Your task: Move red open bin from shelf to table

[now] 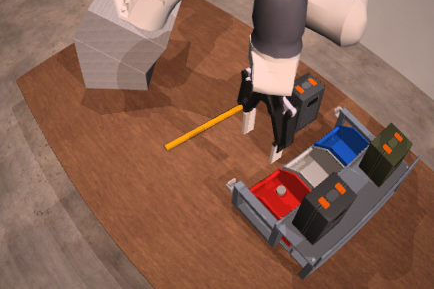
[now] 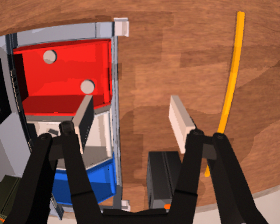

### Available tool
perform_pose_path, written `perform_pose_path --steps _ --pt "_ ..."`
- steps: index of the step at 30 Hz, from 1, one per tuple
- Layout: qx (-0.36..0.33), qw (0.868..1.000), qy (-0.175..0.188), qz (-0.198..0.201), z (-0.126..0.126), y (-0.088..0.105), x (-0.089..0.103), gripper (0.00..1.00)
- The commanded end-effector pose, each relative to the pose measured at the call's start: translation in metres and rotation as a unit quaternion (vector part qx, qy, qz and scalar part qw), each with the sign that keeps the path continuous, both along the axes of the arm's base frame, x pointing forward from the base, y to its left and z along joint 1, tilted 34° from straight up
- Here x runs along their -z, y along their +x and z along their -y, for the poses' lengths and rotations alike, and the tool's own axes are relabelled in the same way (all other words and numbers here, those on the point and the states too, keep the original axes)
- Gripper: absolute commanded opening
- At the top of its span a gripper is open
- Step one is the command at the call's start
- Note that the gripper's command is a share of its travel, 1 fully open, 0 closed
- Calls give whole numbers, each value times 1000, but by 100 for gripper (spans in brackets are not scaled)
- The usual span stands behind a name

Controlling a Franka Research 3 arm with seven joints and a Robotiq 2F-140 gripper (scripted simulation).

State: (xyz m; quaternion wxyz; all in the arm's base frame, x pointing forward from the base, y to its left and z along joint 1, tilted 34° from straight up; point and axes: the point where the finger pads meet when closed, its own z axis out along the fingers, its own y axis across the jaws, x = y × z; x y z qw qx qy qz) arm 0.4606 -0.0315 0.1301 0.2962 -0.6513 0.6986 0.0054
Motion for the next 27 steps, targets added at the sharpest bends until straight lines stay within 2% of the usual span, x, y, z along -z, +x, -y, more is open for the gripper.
perform_pose_path --steps 1,9,14,27 --pt "-5 1000 2 -4 1 4 1 57" --pt "-5 1000 2 -4 1 4 1 57" --pt "-5 1000 2 -4 23 54 -11 57" --pt "-7 1000 -1 -1 23 53 -11 57"
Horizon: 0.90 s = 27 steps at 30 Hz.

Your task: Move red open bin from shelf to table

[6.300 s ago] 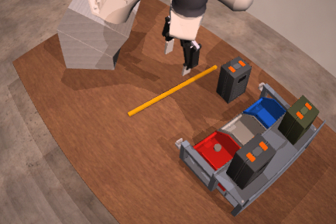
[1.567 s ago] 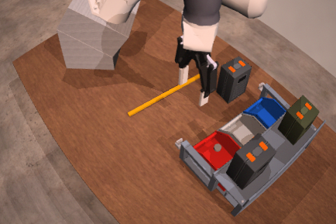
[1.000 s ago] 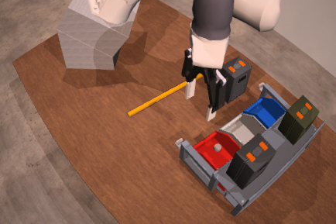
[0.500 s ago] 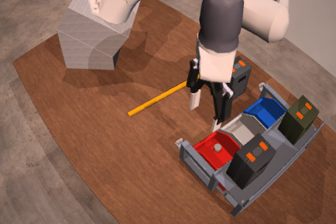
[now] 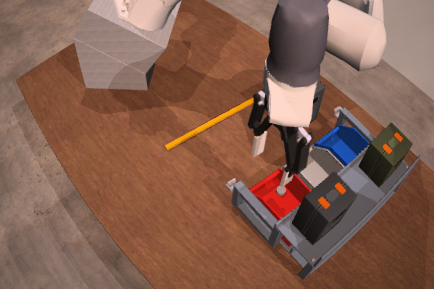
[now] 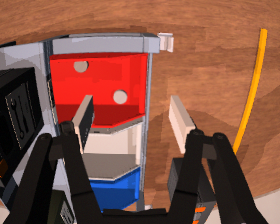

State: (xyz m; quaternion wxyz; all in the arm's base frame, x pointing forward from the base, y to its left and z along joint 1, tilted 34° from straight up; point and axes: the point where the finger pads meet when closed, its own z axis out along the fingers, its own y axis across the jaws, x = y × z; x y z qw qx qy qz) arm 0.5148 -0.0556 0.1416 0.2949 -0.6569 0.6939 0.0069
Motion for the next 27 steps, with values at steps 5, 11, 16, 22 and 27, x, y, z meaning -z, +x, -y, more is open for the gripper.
perform_pose_path --steps 5,11,16,22,27 --pt "2 1000 3 -4 -4 -7 2 57" --pt "2 1000 3 -4 -4 -7 2 57" --pt "2 1000 3 -4 -4 -7 2 57" --pt "2 1000 3 -4 -6 -12 3 57" --pt "2 1000 3 -4 -6 -12 3 57"
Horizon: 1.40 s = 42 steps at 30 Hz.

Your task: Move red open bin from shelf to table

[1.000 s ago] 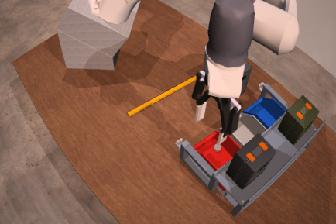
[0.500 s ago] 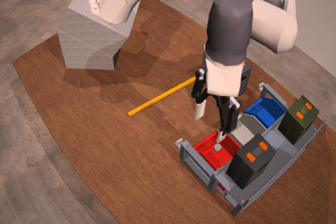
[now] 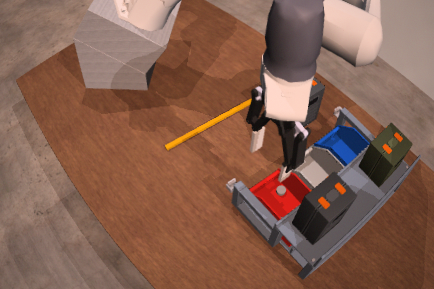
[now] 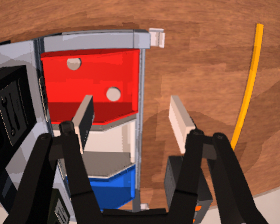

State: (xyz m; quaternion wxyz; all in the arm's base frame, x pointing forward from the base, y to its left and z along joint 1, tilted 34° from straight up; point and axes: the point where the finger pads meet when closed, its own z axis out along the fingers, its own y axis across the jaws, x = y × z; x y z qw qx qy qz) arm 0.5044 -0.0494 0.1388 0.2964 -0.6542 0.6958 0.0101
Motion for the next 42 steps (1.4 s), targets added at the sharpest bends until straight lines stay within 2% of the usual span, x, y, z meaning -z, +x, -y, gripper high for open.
perform_pose_path --steps 1,42 --pt "0 1000 -1 -2 0 -2 1 57" --pt "2 1000 1 -1 -1 -4 1 57"
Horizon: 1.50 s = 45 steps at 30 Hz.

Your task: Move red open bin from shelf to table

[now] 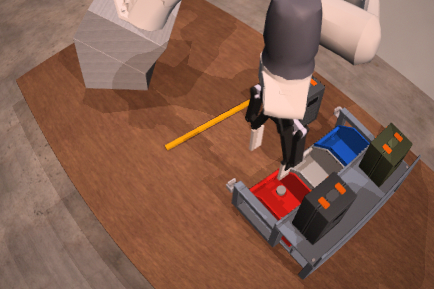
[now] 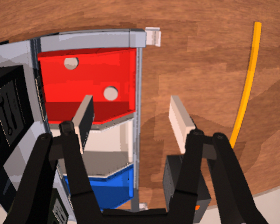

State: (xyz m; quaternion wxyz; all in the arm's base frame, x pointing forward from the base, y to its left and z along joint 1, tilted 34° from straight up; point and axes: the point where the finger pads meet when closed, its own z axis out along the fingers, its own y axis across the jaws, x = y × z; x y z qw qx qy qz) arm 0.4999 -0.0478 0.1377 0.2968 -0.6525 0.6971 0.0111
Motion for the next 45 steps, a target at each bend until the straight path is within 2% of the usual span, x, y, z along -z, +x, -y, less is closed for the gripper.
perform_pose_path --steps 1,15,20,32,37,45 --pt "0 1000 0 0 0 0 0 57" --pt "0 1000 0 0 0 0 0 57" --pt "-2 1000 -2 -1 -12 11 25 57" --pt "-2 1000 -2 -1 -12 11 25 57" --pt "-2 1000 -2 -1 -30 29 62 57" --pt "-2 1000 -2 -1 -30 29 62 57"
